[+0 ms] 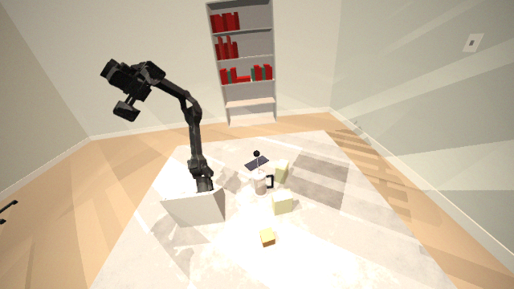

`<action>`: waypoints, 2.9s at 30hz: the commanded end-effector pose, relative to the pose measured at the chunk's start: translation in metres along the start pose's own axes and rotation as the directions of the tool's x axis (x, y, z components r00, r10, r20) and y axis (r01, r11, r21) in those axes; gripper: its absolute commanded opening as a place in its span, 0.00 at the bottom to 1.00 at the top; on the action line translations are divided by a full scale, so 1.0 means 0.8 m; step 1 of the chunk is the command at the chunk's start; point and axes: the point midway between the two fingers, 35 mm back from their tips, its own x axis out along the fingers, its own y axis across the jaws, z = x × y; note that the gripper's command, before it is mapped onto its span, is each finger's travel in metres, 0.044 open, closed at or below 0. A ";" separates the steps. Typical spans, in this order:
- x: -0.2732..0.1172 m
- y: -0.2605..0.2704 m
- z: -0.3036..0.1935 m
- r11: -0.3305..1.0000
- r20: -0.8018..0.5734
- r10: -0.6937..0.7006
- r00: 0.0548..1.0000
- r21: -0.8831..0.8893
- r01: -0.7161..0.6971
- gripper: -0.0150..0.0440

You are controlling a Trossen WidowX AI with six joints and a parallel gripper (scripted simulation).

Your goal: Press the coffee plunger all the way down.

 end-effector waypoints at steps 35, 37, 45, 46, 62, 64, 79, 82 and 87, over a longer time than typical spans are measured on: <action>0.138 0.058 -0.423 0.243 -0.848 0.372 0.378 -0.304 -0.921 1.00; 0.142 0.049 -0.438 0.230 -0.853 0.361 0.376 -0.309 -0.923 1.00; 0.145 0.040 -0.451 0.215 -0.859 0.353 0.372 -0.312 -0.925 1.00; 0.146 0.040 -0.452 0.215 -0.859 0.351 0.372 -0.313 -0.925 1.00; 0.161 0.043 -0.475 0.218 -0.861 0.333 0.383 -0.325 -0.920 1.00; 0.162 0.045 -0.478 0.218 -0.861 0.335 0.383 -0.325 -0.920 1.00; 0.162 0.059 -0.494 0.213 -0.858 0.356 0.369 -0.310 -0.926 0.96; 0.162 0.059 -0.494 0.213 -0.858 0.356 0.369 -0.310 -0.926 0.82; 0.162 0.059 -0.494 0.213 -0.858 0.356 0.369 -0.310 -0.926 0.60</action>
